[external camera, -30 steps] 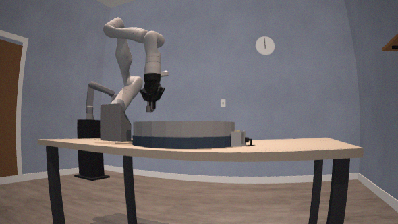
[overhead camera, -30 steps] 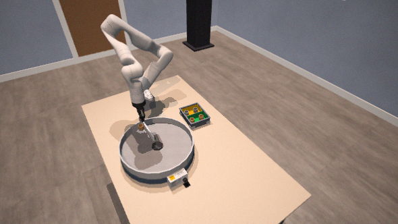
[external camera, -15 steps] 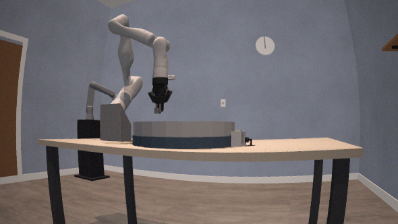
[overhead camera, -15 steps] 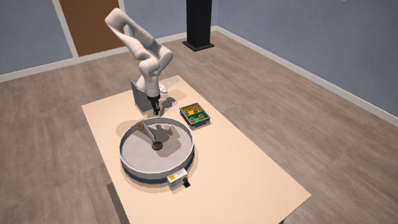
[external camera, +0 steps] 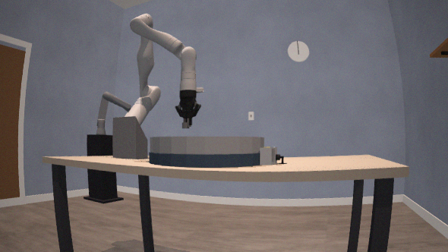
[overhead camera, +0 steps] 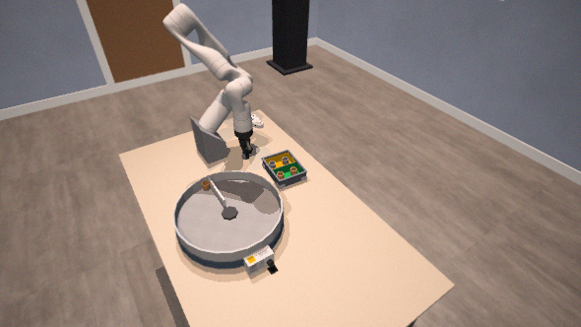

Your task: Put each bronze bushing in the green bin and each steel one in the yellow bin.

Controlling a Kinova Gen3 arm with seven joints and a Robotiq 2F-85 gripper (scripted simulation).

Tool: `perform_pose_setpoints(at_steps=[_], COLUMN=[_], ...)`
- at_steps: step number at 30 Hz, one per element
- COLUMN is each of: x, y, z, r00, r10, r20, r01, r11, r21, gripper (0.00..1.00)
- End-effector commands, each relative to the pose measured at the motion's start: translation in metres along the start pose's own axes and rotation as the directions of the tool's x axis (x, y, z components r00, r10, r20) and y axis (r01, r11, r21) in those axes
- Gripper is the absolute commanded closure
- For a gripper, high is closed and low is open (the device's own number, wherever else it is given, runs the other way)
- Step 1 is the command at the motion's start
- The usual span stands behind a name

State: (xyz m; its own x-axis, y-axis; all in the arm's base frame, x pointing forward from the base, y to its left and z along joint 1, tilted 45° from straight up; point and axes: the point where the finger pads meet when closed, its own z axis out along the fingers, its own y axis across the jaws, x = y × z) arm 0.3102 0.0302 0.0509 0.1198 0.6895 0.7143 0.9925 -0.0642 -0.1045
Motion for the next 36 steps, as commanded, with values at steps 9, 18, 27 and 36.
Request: perform_pose_setpoints(at_steps=[9, 18, 27, 36], x=[0.072, 0.114, 0.176, 0.176], y=[-0.018, -0.029, -0.044, -0.044], z=[-0.001, -0.001, 0.0, 0.0], r00=[1.0, 1.0, 1.0, 1.0], r10=[-0.003, -0.003, -0.004, -0.004], r20=[0.014, 0.014, 0.014, 0.014], r01=[0.003, 0.003, 0.004, 0.004], r11=[1.0, 1.0, 1.0, 1.0], r21=[0.0, 0.0, 0.0, 0.0], gripper=[1.0, 1.0, 1.0, 1.0])
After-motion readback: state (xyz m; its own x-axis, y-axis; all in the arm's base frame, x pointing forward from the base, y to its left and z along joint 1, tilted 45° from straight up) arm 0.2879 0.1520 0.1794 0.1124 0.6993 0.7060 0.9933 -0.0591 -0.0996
